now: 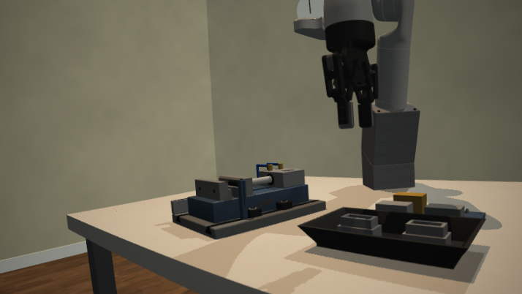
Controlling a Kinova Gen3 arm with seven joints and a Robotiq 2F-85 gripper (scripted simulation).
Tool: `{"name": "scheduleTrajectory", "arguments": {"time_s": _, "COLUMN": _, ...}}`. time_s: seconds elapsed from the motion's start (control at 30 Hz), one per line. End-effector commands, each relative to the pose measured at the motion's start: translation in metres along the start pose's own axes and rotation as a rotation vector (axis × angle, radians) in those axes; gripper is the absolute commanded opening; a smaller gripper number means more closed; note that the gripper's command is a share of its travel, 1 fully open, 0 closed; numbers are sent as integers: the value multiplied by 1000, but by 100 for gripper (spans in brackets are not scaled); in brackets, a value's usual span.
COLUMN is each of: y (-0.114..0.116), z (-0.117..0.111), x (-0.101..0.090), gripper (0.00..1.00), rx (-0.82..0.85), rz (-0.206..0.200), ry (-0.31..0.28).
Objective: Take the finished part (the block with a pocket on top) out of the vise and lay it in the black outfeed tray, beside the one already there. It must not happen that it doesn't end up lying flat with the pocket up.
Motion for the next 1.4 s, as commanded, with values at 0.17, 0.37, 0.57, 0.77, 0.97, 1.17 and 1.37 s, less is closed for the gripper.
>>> {"name": "scheduleTrajectory", "arguments": {"time_s": 0.17, "y": 0, "z": -2, "x": -3, "gripper": 0, "rx": 15, "rz": -3, "ry": 0}}
{"name": "scheduleTrajectory", "arguments": {"time_s": 0.37, "y": 0, "z": -2, "x": -3, "gripper": 0, "rx": 15, "rz": -3, "ry": 0}}
{"name": "scheduleTrajectory", "arguments": {"time_s": 0.57, "y": 0, "z": -2, "x": -3, "gripper": 0, "rx": 15, "rz": -3, "ry": 0}}
{"name": "scheduleTrajectory", "arguments": {"time_s": 0.77, "y": 0, "z": -2, "x": -3, "gripper": 0, "rx": 15, "rz": -3, "ry": 0}}
{"name": "scheduleTrajectory", "arguments": {"time_s": 0.97, "y": 0, "z": -2, "x": -3, "gripper": 0, "rx": 15, "rz": -3, "ry": 0}}
{"name": "scheduleTrajectory", "arguments": {"time_s": 1.17, "y": 0, "z": -2, "x": -3, "gripper": 0, "rx": 15, "rz": -3, "ry": 0}}
{"name": "scheduleTrajectory", "arguments": {"time_s": 1.37, "y": 0, "z": -2, "x": -3, "gripper": 0, "rx": 15, "rz": -3, "ry": 0}}
Point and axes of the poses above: the point where the finger pads meet when closed, its own x axis out along the fingers, its own y axis across the jaws, z = x × y, the point moved 6 cm from there along -x, back along the fingers, and after that the axes turned 7 degrees about -x, right-handed, at the moved point
